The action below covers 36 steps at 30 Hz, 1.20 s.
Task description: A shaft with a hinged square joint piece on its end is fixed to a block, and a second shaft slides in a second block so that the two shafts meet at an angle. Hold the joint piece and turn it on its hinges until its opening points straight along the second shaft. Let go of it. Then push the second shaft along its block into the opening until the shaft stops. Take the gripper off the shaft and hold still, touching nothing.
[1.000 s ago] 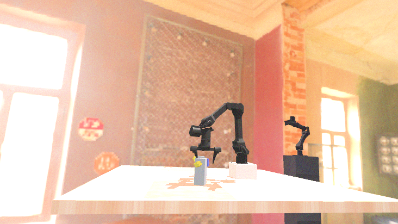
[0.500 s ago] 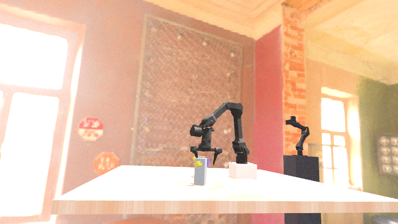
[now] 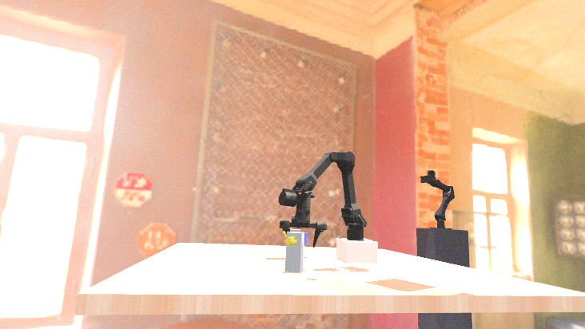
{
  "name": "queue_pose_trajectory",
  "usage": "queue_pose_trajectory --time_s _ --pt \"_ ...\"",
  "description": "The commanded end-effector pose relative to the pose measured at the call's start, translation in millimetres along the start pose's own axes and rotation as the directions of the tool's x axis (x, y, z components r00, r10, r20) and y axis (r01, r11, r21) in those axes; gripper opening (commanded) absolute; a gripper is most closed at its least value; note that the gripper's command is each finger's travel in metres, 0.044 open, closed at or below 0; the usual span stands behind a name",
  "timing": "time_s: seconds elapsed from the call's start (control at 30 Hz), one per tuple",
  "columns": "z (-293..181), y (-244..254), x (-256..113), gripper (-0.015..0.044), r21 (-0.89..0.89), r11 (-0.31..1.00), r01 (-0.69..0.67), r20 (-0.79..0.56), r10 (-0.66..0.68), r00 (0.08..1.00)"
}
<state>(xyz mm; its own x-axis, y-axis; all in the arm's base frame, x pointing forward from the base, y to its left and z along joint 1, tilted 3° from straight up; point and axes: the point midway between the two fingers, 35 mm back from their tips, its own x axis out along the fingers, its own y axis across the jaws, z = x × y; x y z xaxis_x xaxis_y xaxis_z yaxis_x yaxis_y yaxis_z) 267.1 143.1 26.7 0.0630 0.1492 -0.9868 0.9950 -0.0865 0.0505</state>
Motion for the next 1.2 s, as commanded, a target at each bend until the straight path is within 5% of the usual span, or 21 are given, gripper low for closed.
queue_pose_trajectory --time_s 0.0,0.3,1.17 --pt "0.6 0.0 4.3 0.0414 0.003 1.000 -0.002 0.003 0.002 1.000" --pt "0.6 0.0 4.3 0.0182 0.003 1.000 -0.002 0.003 0.002 1.000" --pt "0.6 0.0 4.3 0.0182 0.003 1.000 -0.002 0.003 0.002 1.000"
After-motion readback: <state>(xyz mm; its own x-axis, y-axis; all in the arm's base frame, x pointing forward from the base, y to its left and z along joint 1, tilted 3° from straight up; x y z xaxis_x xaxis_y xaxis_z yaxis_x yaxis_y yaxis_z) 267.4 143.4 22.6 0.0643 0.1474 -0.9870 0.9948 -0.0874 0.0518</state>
